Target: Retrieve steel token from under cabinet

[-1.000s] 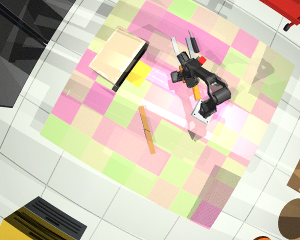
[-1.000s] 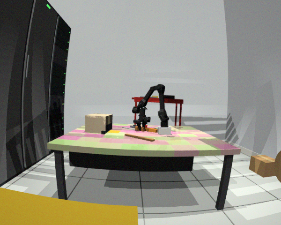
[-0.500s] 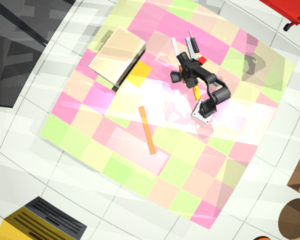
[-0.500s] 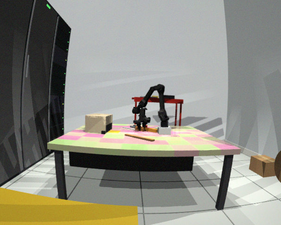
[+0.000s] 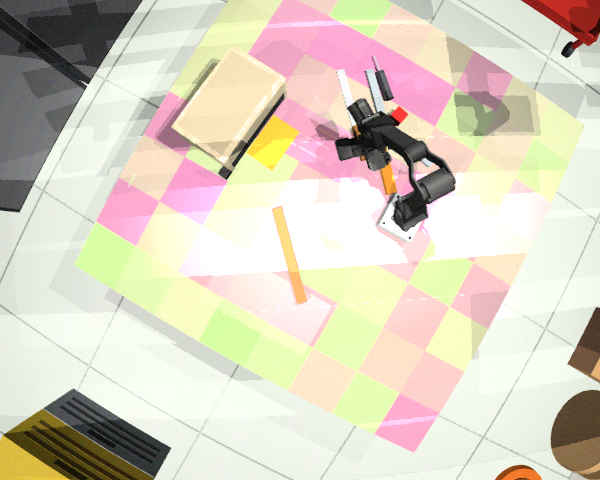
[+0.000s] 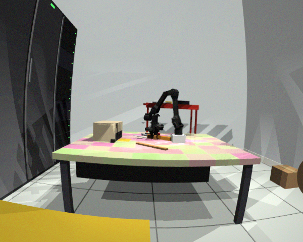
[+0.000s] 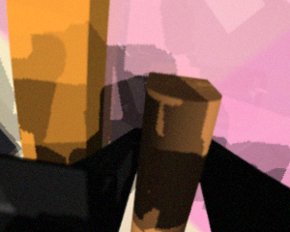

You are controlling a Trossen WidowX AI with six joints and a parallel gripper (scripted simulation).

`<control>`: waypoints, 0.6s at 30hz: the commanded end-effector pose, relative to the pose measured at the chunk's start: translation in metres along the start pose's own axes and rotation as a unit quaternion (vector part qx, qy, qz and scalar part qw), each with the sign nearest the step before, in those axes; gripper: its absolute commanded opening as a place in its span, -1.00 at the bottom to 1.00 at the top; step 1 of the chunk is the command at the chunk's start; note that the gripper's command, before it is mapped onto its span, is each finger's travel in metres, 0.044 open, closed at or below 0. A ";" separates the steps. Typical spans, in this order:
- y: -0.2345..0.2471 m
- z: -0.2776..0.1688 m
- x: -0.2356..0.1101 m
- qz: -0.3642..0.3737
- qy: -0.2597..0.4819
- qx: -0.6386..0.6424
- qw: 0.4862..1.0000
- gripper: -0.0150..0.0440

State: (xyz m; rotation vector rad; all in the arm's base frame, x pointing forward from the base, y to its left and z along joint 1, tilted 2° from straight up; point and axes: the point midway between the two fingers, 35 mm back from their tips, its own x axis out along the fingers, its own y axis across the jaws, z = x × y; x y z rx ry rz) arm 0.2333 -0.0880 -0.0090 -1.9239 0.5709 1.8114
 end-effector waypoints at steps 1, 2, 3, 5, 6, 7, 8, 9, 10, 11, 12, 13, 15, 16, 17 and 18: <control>0.000 0.000 0.000 -0.001 0.000 0.000 1.000 -0.49; 0.000 0.000 0.000 -0.001 0.000 0.000 1.000 -0.49; 0.000 0.000 0.000 -0.001 0.000 0.001 1.000 -0.49; 0.000 0.000 0.000 -0.001 0.000 0.006 1.000 -0.49; 0.000 0.000 0.000 -0.001 0.000 0.010 1.000 -0.49; 0.000 0.000 0.000 -0.001 0.000 0.011 1.000 -0.49; 0.000 0.000 0.000 -0.001 0.000 0.009 1.000 -0.49; 0.000 0.000 0.000 0.000 0.000 0.007 1.000 -0.49; 0.000 0.000 0.000 0.000 0.000 0.005 1.000 -0.40; 0.000 0.000 0.000 0.000 0.000 0.003 1.000 -0.31; 0.000 0.000 0.000 0.000 0.000 0.002 1.000 -0.22; 0.000 0.000 0.000 0.000 0.000 0.002 1.000 -0.14; 0.000 0.000 0.000 0.000 0.000 0.002 1.000 0.04; 0.000 0.000 0.000 0.000 0.000 0.002 1.000 0.13; 0.000 0.000 0.000 0.000 0.000 0.002 1.000 0.19; 0.000 0.000 0.000 0.000 0.000 0.002 1.000 0.19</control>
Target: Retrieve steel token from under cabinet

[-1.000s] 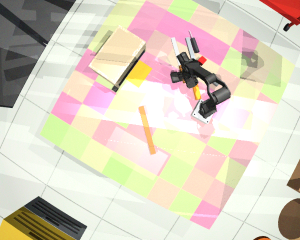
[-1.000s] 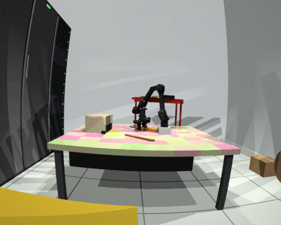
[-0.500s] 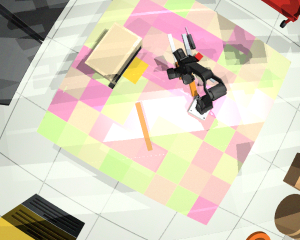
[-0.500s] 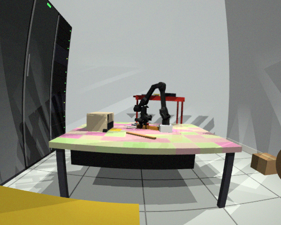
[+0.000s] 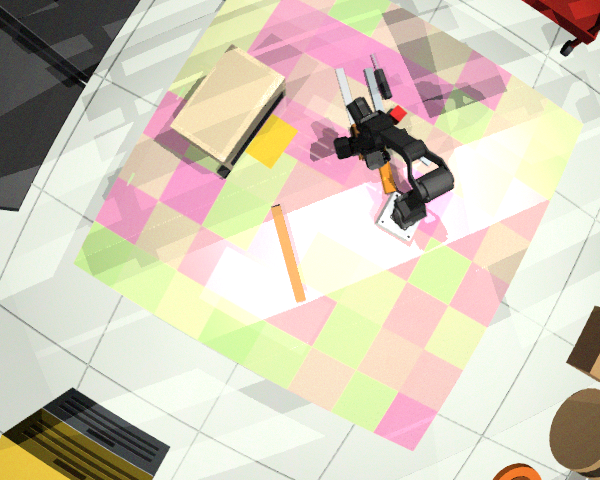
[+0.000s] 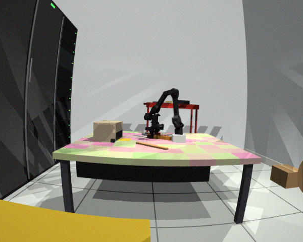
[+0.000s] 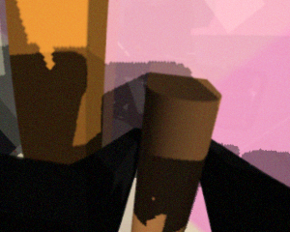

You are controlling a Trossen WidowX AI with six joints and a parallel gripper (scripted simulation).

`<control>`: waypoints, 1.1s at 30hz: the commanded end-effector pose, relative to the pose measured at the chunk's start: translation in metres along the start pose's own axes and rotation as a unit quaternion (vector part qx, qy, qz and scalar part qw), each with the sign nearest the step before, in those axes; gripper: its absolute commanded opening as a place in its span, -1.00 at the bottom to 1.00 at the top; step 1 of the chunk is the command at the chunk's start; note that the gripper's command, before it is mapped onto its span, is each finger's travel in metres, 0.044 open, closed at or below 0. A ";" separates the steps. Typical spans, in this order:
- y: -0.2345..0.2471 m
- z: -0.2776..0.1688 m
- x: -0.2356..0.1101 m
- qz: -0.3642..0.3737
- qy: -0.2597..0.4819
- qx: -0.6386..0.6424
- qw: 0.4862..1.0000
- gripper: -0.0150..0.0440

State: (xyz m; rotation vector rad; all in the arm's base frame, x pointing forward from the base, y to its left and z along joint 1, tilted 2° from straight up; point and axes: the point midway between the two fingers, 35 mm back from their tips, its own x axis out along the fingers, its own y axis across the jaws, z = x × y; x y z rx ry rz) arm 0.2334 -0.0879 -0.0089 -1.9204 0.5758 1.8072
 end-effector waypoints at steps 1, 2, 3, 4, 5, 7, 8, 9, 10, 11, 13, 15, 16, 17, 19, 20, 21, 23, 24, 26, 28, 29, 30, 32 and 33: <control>0.000 0.000 0.000 0.000 0.000 -0.001 1.000 0.19; 0.000 0.000 0.000 0.000 0.000 -0.001 1.000 0.19; 0.000 0.000 0.000 0.000 0.000 -0.001 1.000 0.19; 0.000 0.000 0.000 0.000 0.000 -0.001 1.000 0.19; 0.000 0.000 0.000 0.000 0.000 -0.001 1.000 0.28; 0.000 0.000 0.000 0.000 0.000 -0.001 1.000 0.42; 0.000 0.000 0.000 0.000 0.000 -0.001 1.000 0.42; 0.000 0.000 0.000 0.001 0.000 -0.001 1.000 0.42; 0.000 0.000 -0.001 0.001 0.000 0.000 1.000 0.42; 0.000 0.000 -0.001 0.001 -0.001 0.000 1.000 0.42; 0.000 0.000 -0.001 0.001 -0.001 0.000 1.000 0.42; 0.000 0.000 -0.001 0.001 -0.001 0.000 1.000 0.42; 0.000 -0.001 -0.001 0.001 -0.001 0.000 1.000 0.42; 0.000 -0.001 -0.002 0.001 -0.001 0.000 1.000 0.42; 0.000 0.000 -0.006 0.001 0.000 0.000 1.000 0.42; 0.000 0.000 -0.009 0.001 0.000 0.000 1.000 0.42; 0.000 0.000 -0.013 0.001 0.000 -0.001 1.000 0.42; 0.000 0.000 -0.021 0.001 0.000 -0.001 1.000 0.42; 0.000 0.001 -0.025 0.001 0.000 -0.001 1.000 0.42; 0.000 0.001 -0.032 0.001 0.000 -0.001 1.000 0.42; 0.000 0.001 -0.039 0.001 0.000 0.000 1.000 0.42; 0.000 0.001 -0.042 0.001 0.000 0.000 1.000 0.42; 0.000 0.001 -0.046 0.001 0.000 0.000 1.000 0.42; 0.000 0.001 -0.053 0.001 0.000 0.000 1.000 0.42; 0.000 0.001 -0.056 0.001 0.000 0.000 1.000 0.42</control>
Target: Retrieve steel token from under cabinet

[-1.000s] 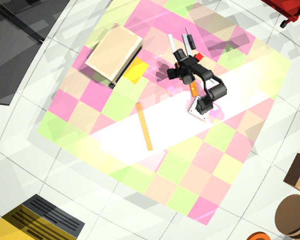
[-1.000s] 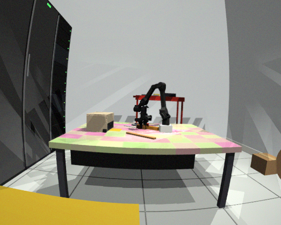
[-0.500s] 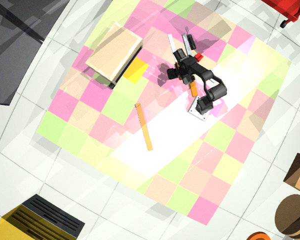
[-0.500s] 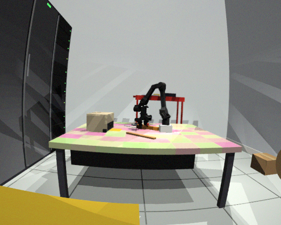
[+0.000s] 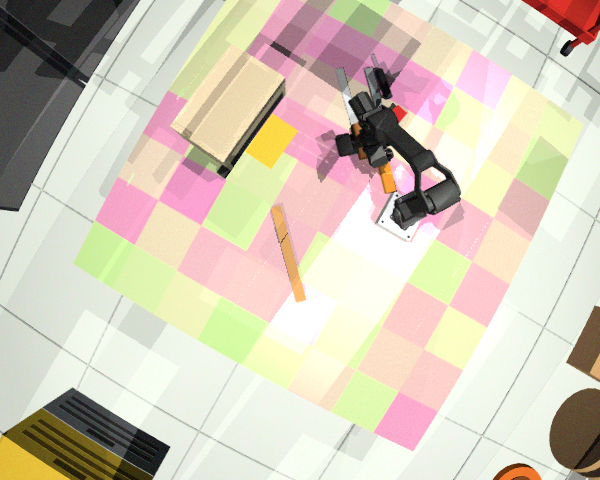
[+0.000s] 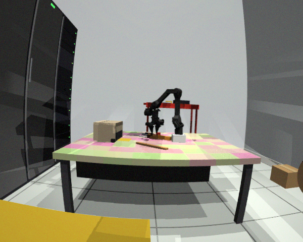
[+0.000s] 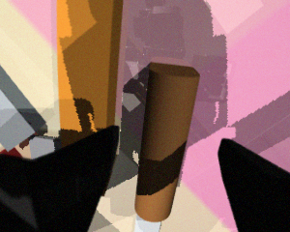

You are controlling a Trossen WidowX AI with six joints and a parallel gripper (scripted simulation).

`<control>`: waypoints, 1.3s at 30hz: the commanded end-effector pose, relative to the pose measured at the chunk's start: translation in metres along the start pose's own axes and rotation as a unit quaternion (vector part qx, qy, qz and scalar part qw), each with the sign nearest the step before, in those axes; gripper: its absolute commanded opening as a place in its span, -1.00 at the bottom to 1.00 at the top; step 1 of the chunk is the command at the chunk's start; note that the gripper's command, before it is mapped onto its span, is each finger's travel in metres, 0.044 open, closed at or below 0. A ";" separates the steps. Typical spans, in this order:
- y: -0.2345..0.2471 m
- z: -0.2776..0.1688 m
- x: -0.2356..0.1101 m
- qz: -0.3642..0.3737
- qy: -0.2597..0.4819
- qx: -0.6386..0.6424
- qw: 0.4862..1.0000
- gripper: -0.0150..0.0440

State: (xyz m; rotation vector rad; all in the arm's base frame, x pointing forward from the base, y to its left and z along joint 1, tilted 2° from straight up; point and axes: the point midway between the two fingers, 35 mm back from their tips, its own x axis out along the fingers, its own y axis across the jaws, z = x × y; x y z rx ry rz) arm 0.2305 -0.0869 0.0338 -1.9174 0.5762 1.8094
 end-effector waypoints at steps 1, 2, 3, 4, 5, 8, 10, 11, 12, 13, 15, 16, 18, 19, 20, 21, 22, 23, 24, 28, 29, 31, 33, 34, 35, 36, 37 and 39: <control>0.000 0.000 -0.017 0.001 0.001 0.000 1.000 0.42; 0.000 0.000 -0.020 0.001 0.001 0.000 1.000 0.42; 0.000 0.000 -0.023 0.001 0.001 0.000 1.000 0.42; 0.000 0.000 -0.027 0.001 0.001 0.000 1.000 0.42; 0.000 0.000 -0.029 0.001 0.001 0.000 1.000 0.42; 0.000 0.000 -0.030 0.001 0.001 0.000 1.000 0.42; 0.000 0.000 -0.030 0.001 0.001 -0.002 1.000 0.42; 0.000 0.000 -0.030 0.001 0.001 -0.003 1.000 0.42; 0.000 0.000 -0.030 0.001 0.001 -0.003 1.000 0.42; 0.000 0.000 -0.030 0.001 0.001 -0.002 1.000 0.42; 0.000 0.000 -0.030 0.001 0.001 0.003 1.000 0.42; 0.000 0.000 -0.030 0.001 0.001 0.006 1.000 0.42; 0.000 0.000 -0.030 0.001 0.001 0.013 1.000 0.42; 0.000 0.000 -0.030 0.001 0.001 0.017 1.000 0.42; 0.000 0.000 -0.030 0.001 0.001 0.021 1.000 0.42; 0.000 0.000 -0.030 0.001 0.001 0.025 1.000 0.42; 0.000 0.000 -0.030 0.001 0.001 0.029 1.000 0.42; 0.000 0.000 -0.030 0.001 0.001 0.032 0.999 0.42; 0.000 0.000 -0.030 0.001 0.001 0.036 0.999 0.42; 0.000 0.000 -0.030 0.001 0.001 0.052 0.999 0.42; 0.000 0.000 -0.030 0.001 0.001 0.056 0.998 0.42; 0.000 0.000 -0.030 0.001 0.001 0.064 0.998 0.42; 0.000 0.000 -0.030 0.001 0.001 0.072 0.997 0.42; 0.000 0.000 -0.030 0.001 0.001 0.076 0.997 0.42; 0.000 0.000 -0.030 0.001 0.001 0.080 0.997 0.42; 0.000 0.000 -0.030 0.001 0.001 0.084 0.996 0.42; 0.000 0.000 -0.030 0.001 0.001 0.088 0.996 0.42; 0.000 0.000 -0.030 0.001 0.001 0.095 0.995 0.42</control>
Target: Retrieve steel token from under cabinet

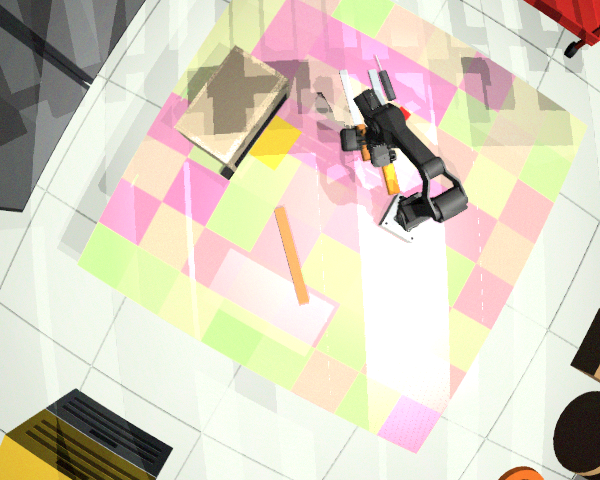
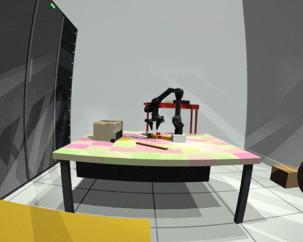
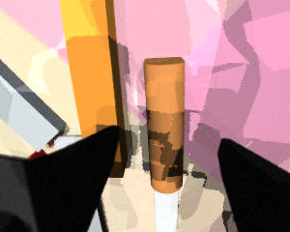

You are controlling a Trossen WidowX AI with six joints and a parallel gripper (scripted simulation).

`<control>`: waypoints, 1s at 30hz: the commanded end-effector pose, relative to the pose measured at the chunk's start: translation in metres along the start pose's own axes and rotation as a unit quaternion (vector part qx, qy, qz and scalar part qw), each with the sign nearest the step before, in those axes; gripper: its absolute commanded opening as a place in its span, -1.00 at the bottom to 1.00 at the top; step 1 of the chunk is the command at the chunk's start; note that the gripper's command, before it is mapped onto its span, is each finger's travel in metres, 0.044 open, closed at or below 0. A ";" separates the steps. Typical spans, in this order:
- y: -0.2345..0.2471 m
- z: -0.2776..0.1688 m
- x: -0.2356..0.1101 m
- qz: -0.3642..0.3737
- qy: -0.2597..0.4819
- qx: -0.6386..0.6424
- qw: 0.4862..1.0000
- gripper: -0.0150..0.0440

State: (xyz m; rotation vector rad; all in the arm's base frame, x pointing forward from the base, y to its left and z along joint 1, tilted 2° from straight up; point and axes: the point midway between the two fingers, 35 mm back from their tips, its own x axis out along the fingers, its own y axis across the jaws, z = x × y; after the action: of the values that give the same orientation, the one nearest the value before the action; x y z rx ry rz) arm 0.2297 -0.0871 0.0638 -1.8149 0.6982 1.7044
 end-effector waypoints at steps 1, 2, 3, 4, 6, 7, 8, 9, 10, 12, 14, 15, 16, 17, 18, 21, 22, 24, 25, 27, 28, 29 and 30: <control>0.000 0.000 0.000 0.002 -0.001 0.020 1.000 0.42; 0.000 0.000 0.000 0.002 -0.001 0.024 1.000 0.42; 0.000 0.000 0.000 0.002 -0.001 0.028 1.000 0.42; 0.000 0.000 0.000 0.002 -0.001 0.031 1.000 0.42; 0.000 0.000 0.000 0.002 -0.001 0.039 0.999 0.42; 0.000 0.000 0.000 0.002 -0.001 0.043 0.999 0.42; 0.000 0.000 0.000 0.002 -0.001 0.047 0.999 0.42; 0.000 0.000 0.000 0.002 -0.001 0.051 0.999 0.42; 0.000 0.000 0.000 0.002 -0.001 0.055 0.998 0.42; 0.000 0.000 0.000 0.002 -0.001 0.063 0.998 0.42; 0.000 0.000 0.000 0.002 -0.001 0.071 0.998 0.42; 0.000 0.000 0.000 0.002 -0.001 0.074 0.997 0.42; 0.000 0.000 0.000 0.002 -0.001 0.078 0.997 0.42; 0.000 0.000 0.000 0.002 -0.001 0.082 0.997 0.42; 0.000 0.000 0.000 0.002 -0.001 0.086 0.996 0.42; 0.000 0.000 0.000 0.002 -0.001 0.098 0.995 0.42; 0.000 0.000 0.000 0.002 -0.001 0.102 0.995 0.42; 0.000 0.000 0.000 0.002 -0.001 0.110 0.994 0.42; 0.000 0.000 0.000 0.002 -0.001 0.114 0.994 0.42; 0.000 0.000 0.000 0.002 -0.001 0.121 0.993 0.42; 0.000 0.000 0.000 0.002 -0.001 0.125 0.992 0.42; 0.000 0.000 0.000 0.002 -0.001 0.129 0.992 0.42; 0.000 0.000 0.000 0.002 -0.001 0.133 0.991 0.42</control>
State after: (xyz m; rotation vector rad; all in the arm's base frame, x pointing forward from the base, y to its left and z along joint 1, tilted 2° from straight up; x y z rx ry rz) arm 0.2301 -0.0871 0.0639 -1.6519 0.8603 1.5500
